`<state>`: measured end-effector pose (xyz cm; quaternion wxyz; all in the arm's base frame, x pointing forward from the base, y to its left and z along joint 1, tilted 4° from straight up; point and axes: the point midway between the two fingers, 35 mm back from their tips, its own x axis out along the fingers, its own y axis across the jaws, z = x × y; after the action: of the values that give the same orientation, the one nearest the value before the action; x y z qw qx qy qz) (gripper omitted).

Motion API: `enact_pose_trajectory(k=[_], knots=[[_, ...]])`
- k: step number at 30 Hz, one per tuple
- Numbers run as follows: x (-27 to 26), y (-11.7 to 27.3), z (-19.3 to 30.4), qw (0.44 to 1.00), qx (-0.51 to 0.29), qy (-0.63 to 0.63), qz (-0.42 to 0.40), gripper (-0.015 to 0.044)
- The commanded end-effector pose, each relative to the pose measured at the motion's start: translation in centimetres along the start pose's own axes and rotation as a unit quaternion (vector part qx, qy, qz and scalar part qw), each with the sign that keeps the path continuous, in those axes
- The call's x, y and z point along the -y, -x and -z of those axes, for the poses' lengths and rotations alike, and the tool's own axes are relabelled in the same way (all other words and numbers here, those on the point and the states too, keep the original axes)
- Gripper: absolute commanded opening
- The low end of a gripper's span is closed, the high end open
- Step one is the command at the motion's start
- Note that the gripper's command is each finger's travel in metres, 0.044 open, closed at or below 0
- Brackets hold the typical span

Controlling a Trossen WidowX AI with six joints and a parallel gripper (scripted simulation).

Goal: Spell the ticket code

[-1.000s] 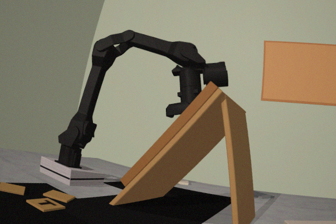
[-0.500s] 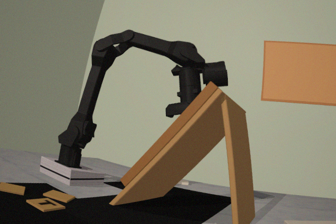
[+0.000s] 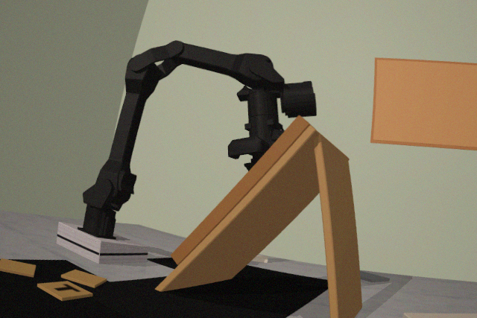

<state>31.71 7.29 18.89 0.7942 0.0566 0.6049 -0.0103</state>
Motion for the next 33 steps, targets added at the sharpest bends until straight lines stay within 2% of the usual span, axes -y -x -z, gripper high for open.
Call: enact_pose_trajectory(k=[1, 6, 9, 23, 26, 33], knots=[[0.1, 0.6, 0.4, 1.0, 0.002, -0.002, 0.002, 0.0], [0.1, 0.7, 0.5, 1.0, 0.002, -0.002, 0.002, 0.0], [0.3, 1.9, 0.9, 0.999, 0.031, 0.005, 0.002, 0.0079], [4.4, 11.8, 7.3, 0.951, 0.31, 0.004, 0.006, 0.044], [4.9, 12.4, 8.1, 0.941, 0.338, -0.001, 0.004, 0.044], [4.9, 12.4, 8.1, 0.941, 0.338, -0.001, 0.004, 0.044]])
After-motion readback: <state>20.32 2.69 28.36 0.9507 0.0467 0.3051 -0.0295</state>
